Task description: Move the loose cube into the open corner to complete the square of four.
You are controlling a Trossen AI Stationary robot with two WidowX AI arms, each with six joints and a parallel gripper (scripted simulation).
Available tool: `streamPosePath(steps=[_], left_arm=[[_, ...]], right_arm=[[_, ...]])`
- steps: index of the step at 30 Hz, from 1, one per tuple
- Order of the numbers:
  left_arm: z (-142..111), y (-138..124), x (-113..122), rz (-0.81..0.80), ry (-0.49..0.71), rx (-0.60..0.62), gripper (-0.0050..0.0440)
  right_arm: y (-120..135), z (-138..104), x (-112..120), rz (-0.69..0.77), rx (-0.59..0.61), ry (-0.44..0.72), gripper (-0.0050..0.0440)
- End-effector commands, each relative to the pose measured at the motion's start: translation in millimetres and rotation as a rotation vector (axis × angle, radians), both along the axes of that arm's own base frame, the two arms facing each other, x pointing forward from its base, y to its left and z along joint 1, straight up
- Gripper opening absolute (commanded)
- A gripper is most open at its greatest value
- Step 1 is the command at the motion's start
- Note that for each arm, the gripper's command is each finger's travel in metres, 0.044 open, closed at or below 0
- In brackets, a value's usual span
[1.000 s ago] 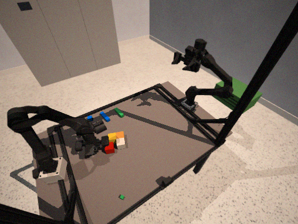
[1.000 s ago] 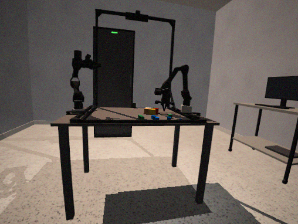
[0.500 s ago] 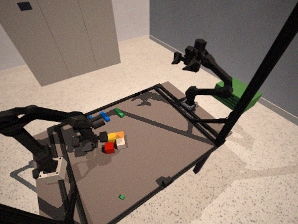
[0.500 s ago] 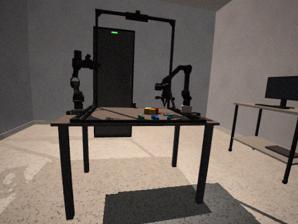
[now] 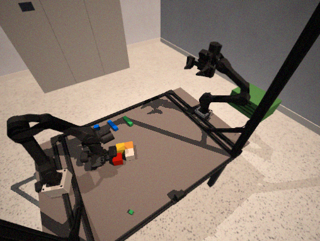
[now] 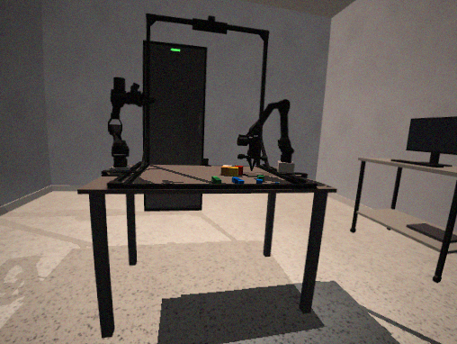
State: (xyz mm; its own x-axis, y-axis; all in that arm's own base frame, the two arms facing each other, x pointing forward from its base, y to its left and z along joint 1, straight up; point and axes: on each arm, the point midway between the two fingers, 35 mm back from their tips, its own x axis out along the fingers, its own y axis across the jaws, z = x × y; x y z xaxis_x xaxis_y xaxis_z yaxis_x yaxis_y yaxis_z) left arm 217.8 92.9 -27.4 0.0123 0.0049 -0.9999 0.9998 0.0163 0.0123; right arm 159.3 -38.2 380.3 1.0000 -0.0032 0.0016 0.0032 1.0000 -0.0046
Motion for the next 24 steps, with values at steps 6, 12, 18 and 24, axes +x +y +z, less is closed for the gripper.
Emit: streamPosePath(steps=[6,12,18,24], left_arm=[[-4.9,-1.1,-3.1,-0.002,0.012,-0.005,0.0],[-4.9,-1.1,-3.0,-0.002,0.012,-0.005,0.0],[-4.9,-1.1,-1.7,-0.002,0.012,-0.005,0.0],[-4.9,-1.0,2.0,-0.002,0.012,-0.005,0.0]], right_arm=[[0.6,-0.1,-0.1,0.003,0.005,0.0,0.04],[0.6,-0.1,-0.1,0.003,0.005,0.0,0.04],[0.6,-0.1,-0.1,0.003,0.005,0.0,0.04],[0.6,-0.1,-0.1,0.003,0.005,0.0,0.04]])
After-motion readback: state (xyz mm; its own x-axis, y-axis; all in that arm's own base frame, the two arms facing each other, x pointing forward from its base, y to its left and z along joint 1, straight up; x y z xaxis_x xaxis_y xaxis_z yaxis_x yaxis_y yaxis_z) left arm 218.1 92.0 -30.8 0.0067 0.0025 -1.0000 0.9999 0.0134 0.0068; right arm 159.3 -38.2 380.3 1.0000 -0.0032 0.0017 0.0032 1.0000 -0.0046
